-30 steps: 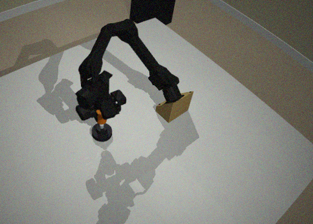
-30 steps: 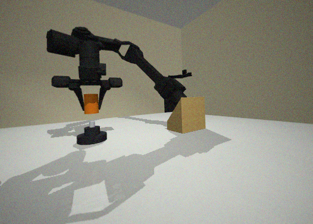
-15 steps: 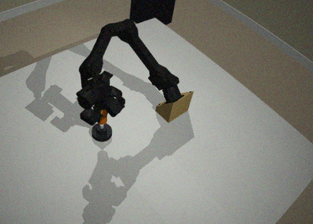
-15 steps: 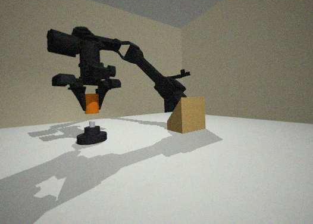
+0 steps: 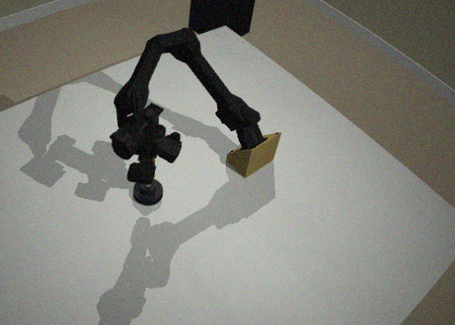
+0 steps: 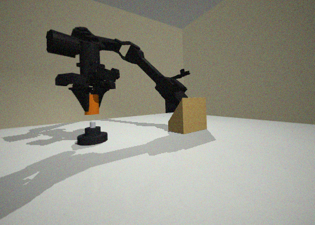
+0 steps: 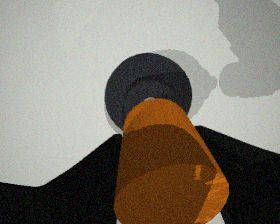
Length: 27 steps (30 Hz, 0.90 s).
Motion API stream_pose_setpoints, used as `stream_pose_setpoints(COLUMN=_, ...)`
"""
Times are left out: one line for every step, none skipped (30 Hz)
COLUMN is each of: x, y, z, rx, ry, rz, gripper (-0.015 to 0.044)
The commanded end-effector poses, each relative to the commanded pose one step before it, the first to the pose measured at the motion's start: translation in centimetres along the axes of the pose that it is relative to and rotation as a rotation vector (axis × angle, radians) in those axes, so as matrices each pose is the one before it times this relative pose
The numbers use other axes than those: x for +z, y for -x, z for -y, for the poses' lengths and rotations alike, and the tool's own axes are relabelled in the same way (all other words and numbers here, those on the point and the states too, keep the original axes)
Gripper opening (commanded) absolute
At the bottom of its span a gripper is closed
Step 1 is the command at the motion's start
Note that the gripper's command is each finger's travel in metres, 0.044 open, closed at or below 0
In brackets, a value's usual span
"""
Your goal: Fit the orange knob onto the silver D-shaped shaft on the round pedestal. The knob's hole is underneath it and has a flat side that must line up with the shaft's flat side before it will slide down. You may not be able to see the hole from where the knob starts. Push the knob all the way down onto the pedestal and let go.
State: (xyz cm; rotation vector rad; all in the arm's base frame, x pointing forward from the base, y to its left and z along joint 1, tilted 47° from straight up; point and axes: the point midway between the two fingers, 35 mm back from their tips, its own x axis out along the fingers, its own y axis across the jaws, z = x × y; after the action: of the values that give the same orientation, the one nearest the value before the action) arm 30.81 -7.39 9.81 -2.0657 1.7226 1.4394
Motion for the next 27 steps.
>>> stream_pose_setpoints(x=-0.253, y=0.149, z=-0.040, rx=-0.00376, ry=0.0919, rz=-0.00641, gripper=0.0000)
stream_pose_setpoints(x=0.018, y=0.000, z=-0.034, rx=0.00002, ry=0.0128, rz=0.00001, gripper=0.0000)
stream_pose_setpoints(x=0.024, y=0.002, z=-0.027, rx=0.00001, ry=0.0044, rz=0.00001, gripper=0.0000)
stream_pose_setpoints(x=0.020, y=0.001, z=-0.015, rx=0.00001, ry=0.0000, rz=0.00001, gripper=0.0000)
stream_pose_setpoints(x=-0.001, y=-0.053, z=0.002, rx=-0.00002, ry=0.0000, rz=0.00000, gripper=0.0000)
stream_pose_setpoints(x=-0.001, y=-0.096, z=0.003, rx=-0.00003, ry=0.0000, rz=0.00000, gripper=0.0000)
stream_pose_setpoints(x=-0.002, y=-0.142, z=0.004, rx=-0.00004, ry=0.0000, rz=-0.00001, gripper=0.0000)
stream_pose_setpoints(x=-0.002, y=-0.193, z=0.004, rx=-0.00003, ry=0.0000, rz=-0.00002, gripper=0.0000)
stream_pose_setpoints(x=-0.001, y=-0.217, z=0.003, rx=-0.00002, ry=0.0000, rz=-0.00004, gripper=0.0000)
stream_pose_setpoints(x=-0.001, y=-0.246, z=0.001, rx=0.00001, ry=0.0000, rz=-0.00006, gripper=0.0000)
stream_pose_setpoints(x=0.001, y=-0.277, z=-0.001, rx=0.00004, ry=0.0000, rz=-0.00009, gripper=0.0000)
stream_pose_setpoints(x=0.003, y=-0.303, z=-0.003, rx=0.00008, ry=0.0000, rz=-0.00012, gripper=0.0000)
stream_pose_setpoints(x=0.005, y=-0.315, z=-0.007, rx=0.00013, ry=0.0000, rz=-0.00016, gripper=0.0000)
stream_pose_setpoints(x=0.007, y=-0.317, z=-0.010, rx=0.00018, ry=0.0000, rz=-0.00019, gripper=0.0000)
stream_pose_setpoints(x=0.007, y=-0.252, z=-0.011, rx=0.00018, ry=0.0000, rz=-0.00017, gripper=0.0000)
stream_pose_setpoints(x=0.007, y=-0.143, z=-0.003, rx=0.00012, ry=0.0000, rz=-0.00010, gripper=0.0000)
stream_pose_setpoints(x=0.002, y=-0.048, z=-0.001, rx=0.00004, ry=0.0000, rz=-0.00004, gripper=0.0000)
stream_pose_setpoints(x=-0.005, y=0.021, z=-0.001, rx=-0.00001, ry=0.0000, rz=0.00001, gripper=0.0000)
stream_pose_setpoints(x=-0.034, y=0.062, z=-0.005, rx=-0.00002, ry=-0.0020, rz=0.00001, gripper=0.0000)
stream_pose_setpoints(x=-0.047, y=0.160, z=-0.012, rx=-0.00004, ry=-0.0041, rz=0.00004, gripper=0.0000)
stream_pose_setpoints(x=0.011, y=0.140, z=0.004, rx=-0.00004, ry=-0.0028, rz=0.00006, gripper=0.0000)
stream_pose_setpoints(x=0.034, y=0.030, z=0.012, rx=-0.00001, ry=0.0000, rz=0.00003, gripper=0.0000)
stream_pose_setpoints(x=0.040, y=0.026, z=0.016, rx=-0.00001, ry=0.0000, rz=0.00003, gripper=0.0000)
stream_pose_setpoints(x=0.047, y=0.020, z=0.012, rx=-0.00001, ry=0.0000, rz=0.00003, gripper=0.0000)
stream_pose_setpoints(x=0.061, y=0.012, z=0.005, rx=-0.00001, ry=0.0000, rz=0.00003, gripper=0.0000)
stream_pose_setpoints(x=0.060, y=0.006, z=0.011, rx=-0.00001, ry=0.0000, rz=0.00003, gripper=0.0000)
stream_pose_setpoints(x=0.051, y=-0.003, z=0.011, rx=0.00000, ry=0.0000, rz=0.00002, gripper=0.0000)
